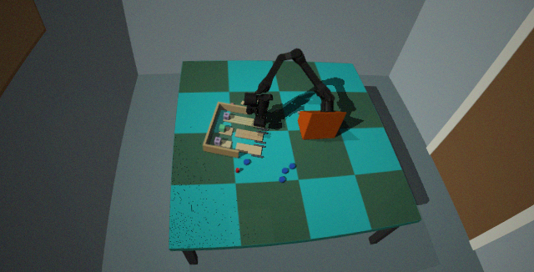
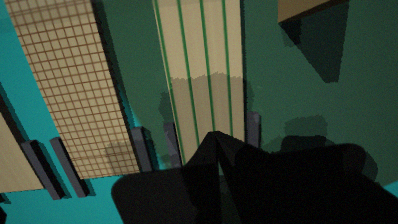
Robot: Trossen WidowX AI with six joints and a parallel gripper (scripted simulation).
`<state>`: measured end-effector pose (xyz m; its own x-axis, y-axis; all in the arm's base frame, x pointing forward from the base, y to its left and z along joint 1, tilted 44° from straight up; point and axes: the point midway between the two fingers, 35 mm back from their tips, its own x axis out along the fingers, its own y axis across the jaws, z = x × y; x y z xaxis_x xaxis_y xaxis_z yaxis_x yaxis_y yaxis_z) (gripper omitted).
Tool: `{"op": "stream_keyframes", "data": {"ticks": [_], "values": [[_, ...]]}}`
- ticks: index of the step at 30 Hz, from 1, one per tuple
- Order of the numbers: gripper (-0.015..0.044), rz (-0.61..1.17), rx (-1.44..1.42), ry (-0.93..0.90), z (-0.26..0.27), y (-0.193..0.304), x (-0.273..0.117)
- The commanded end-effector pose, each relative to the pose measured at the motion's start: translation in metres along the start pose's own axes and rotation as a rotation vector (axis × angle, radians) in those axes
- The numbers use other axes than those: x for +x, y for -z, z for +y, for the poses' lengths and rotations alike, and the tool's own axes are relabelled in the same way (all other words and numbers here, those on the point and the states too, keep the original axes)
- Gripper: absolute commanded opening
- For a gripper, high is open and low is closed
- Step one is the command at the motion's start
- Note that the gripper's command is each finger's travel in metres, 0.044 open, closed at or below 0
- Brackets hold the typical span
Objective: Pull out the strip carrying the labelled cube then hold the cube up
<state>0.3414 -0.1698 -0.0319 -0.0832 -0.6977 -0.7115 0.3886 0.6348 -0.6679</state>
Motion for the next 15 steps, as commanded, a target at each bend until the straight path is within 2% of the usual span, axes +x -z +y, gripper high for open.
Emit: {"op": "stream_keyframes", "data": {"ticks": [1,15], "values": [[0.0,0.002,-0.004,-0.002,0.001,0.0008,0.0065],[0.0,0.002,-0.004,-0.002,0.0009,0.0008,0.0091]]}}
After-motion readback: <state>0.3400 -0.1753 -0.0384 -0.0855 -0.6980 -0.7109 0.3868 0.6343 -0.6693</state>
